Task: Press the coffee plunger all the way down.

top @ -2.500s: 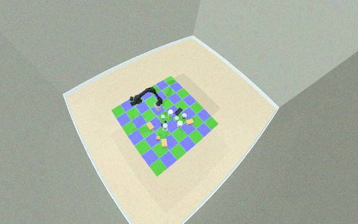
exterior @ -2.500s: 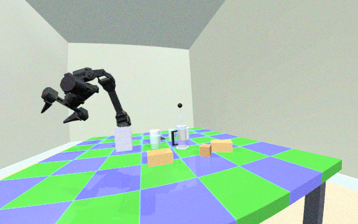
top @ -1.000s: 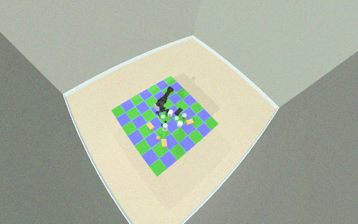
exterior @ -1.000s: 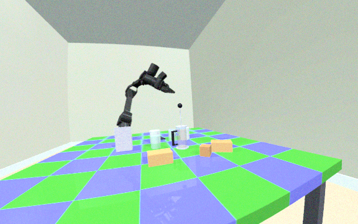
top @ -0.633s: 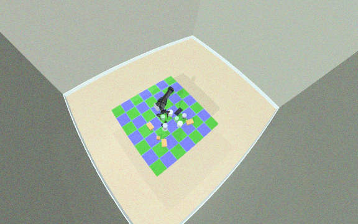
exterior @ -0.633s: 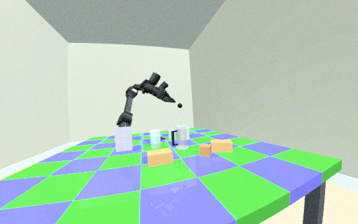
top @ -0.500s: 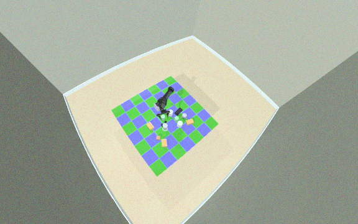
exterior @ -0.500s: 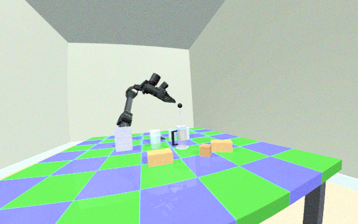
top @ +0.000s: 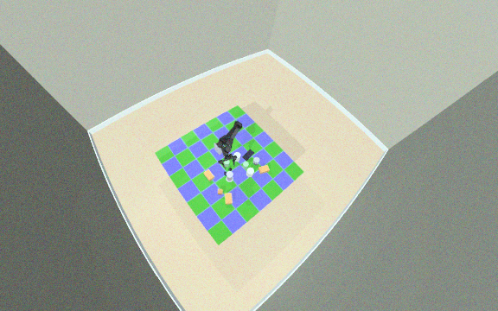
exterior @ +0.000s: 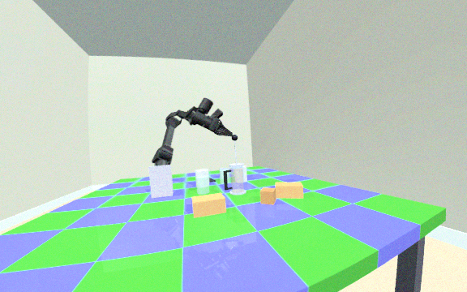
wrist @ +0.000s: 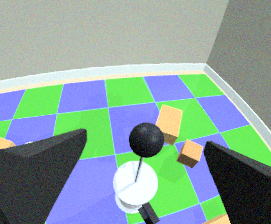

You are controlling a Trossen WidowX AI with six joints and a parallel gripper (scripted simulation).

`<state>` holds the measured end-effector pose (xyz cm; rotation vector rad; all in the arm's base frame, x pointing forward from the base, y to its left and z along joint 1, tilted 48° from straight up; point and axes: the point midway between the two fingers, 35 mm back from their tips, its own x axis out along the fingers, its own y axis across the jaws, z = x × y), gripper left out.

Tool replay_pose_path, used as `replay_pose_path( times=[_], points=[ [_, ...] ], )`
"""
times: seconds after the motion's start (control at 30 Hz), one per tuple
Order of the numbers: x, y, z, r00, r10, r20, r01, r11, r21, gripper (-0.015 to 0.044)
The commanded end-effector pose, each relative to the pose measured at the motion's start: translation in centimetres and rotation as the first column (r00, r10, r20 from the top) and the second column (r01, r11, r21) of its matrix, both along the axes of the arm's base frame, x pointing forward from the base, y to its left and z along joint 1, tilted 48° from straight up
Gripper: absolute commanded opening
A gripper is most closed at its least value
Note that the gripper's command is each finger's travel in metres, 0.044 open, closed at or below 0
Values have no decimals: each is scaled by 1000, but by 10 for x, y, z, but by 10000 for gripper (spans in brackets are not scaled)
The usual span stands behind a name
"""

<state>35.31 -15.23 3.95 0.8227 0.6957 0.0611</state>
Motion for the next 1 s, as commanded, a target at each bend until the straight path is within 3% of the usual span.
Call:
replay_pose_path(
  times=[0.0,0.33,0.73,0.97],
  points=[
    [6,3,-6,1000,-2,-6,2,1000,5,440],
    [15,8,-13,1000,-3,-4,3,1000,6,440],
    [15,8,-13,1000,-3,-4,3,1000,6,125],
    [15,8,-13,1000,-3,-4,3,1000,6,119]
  ],
)
